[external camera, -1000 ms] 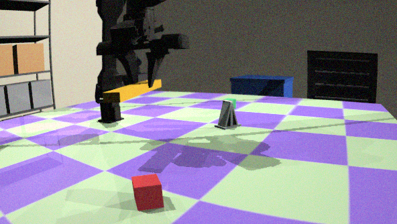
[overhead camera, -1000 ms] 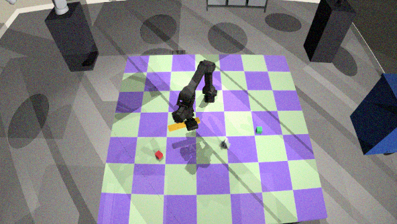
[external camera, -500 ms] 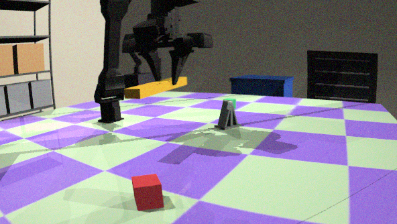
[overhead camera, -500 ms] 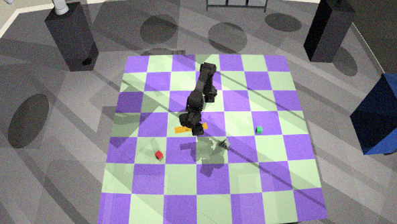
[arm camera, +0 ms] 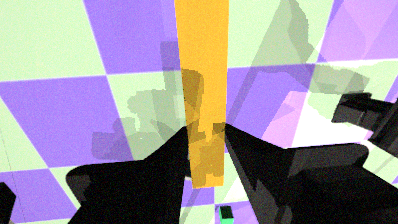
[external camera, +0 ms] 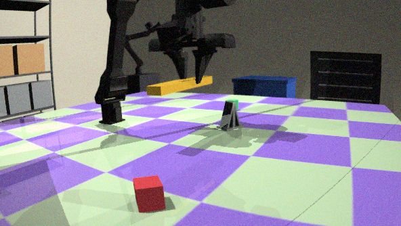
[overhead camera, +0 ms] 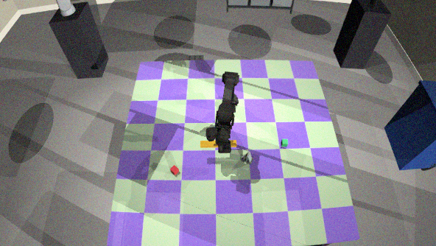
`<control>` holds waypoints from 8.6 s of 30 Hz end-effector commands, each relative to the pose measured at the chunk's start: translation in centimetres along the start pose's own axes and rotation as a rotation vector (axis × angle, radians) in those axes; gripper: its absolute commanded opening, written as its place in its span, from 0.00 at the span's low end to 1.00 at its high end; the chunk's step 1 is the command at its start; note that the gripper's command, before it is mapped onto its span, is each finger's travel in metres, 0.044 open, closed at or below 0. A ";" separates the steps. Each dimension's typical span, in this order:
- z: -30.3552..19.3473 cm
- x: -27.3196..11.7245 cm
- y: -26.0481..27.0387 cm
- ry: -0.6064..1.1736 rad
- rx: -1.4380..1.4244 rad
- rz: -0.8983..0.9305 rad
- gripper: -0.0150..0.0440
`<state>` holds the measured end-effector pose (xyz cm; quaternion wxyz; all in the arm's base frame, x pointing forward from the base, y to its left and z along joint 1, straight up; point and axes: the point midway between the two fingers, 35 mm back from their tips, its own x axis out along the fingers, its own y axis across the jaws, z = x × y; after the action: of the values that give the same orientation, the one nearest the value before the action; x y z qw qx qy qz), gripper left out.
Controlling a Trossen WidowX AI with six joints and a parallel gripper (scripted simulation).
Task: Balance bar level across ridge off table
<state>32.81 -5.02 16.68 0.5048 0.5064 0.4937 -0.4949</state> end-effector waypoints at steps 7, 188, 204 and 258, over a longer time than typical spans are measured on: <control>-3.2 -0.2 1.4 -0.002 0.098 0.006 0.25; -15.8 5.0 4.2 0.010 0.440 0.005 0.25; -15.8 5.1 4.2 0.010 0.440 0.005 0.25; -15.8 5.1 4.3 0.010 0.439 0.008 0.25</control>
<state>37.22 10.79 11.67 0.3819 0.6086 0.3747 -0.5859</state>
